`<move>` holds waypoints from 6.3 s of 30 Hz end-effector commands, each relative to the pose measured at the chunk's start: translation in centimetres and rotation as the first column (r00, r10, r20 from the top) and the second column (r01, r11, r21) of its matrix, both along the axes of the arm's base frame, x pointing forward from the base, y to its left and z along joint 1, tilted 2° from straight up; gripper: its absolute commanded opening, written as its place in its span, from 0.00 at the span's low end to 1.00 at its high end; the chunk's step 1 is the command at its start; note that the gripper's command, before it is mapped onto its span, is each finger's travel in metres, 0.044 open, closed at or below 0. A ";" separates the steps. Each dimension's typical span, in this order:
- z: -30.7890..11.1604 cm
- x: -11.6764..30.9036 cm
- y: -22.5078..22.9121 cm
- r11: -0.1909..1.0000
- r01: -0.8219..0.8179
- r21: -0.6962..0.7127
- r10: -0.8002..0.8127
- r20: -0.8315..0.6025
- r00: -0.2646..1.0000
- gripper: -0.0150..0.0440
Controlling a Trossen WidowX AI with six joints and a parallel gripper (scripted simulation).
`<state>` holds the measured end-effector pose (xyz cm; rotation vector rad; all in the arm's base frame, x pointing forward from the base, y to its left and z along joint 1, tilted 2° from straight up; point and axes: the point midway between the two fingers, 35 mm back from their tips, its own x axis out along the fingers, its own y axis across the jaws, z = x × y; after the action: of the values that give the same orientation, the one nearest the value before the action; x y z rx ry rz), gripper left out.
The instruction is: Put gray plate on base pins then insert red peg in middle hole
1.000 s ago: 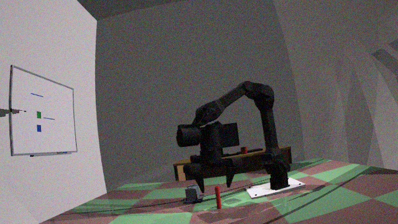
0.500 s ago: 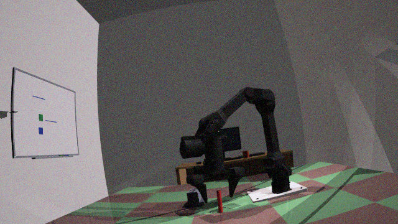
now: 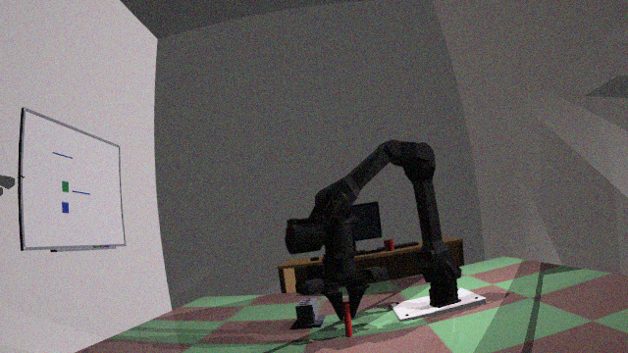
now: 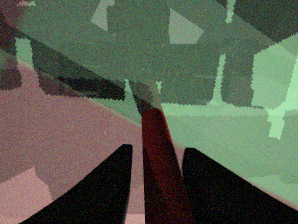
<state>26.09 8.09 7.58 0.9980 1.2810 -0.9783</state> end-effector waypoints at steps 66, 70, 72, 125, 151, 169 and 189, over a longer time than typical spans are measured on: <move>7.7 4.2 -6.0 1.000 -0.013 -0.002 0.013 0.004 1.000 0.25; 7.7 4.7 -7.2 1.000 -0.011 -0.003 0.011 0.004 1.000 0.25; 7.8 4.9 -7.7 1.000 -0.011 -0.003 0.011 0.004 1.000 0.25; 8.3 6.4 -19.4 1.000 0.002 -0.016 -0.002 0.003 1.000 0.25; 8.3 6.6 -19.4 1.000 0.002 -0.016 -0.002 0.003 1.000 0.25; 8.2 6.6 -19.4 1.000 0.006 -0.017 -0.006 0.003 1.000 0.25; 6.5 6.6 -19.5 1.000 0.002 -0.016 -0.002 0.003 1.000 0.25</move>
<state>32.79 -11.41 14.47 0.9920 1.2605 -0.9903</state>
